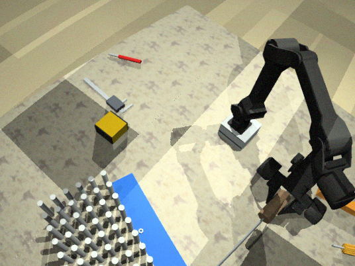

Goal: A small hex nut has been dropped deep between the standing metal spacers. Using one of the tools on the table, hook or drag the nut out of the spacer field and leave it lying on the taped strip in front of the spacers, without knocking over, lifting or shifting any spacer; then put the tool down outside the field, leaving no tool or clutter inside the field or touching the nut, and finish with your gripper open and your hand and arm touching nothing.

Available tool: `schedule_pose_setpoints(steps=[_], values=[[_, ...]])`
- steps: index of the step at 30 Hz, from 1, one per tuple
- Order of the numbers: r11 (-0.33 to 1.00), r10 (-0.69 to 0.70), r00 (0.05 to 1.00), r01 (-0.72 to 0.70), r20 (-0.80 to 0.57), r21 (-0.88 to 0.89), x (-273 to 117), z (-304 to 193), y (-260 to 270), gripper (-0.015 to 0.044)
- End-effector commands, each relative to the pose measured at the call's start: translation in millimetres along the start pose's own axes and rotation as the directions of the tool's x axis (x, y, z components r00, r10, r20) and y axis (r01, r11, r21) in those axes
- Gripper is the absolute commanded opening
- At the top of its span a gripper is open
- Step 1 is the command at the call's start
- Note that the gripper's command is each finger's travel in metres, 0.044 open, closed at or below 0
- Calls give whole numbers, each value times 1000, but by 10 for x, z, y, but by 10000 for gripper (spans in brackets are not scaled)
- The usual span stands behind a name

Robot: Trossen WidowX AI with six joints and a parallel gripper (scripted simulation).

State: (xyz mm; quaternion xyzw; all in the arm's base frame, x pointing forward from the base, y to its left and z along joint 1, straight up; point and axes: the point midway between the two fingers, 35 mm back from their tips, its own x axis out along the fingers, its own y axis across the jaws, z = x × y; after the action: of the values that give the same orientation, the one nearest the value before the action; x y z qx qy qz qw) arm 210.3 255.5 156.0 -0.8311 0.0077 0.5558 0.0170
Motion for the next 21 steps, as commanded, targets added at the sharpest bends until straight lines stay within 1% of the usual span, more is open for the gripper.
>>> schedule_pose_setpoints(steps=[1, 10, 21], values=[[1000, -14, 1000, 14, -11, -17, -80, 78, -229, 0], [997, -45, 999, 44, -9, -69, -229, 416, -716, 0], [988, -81, 997, 79, -8, -129, -416, 948, -1205, 0]])
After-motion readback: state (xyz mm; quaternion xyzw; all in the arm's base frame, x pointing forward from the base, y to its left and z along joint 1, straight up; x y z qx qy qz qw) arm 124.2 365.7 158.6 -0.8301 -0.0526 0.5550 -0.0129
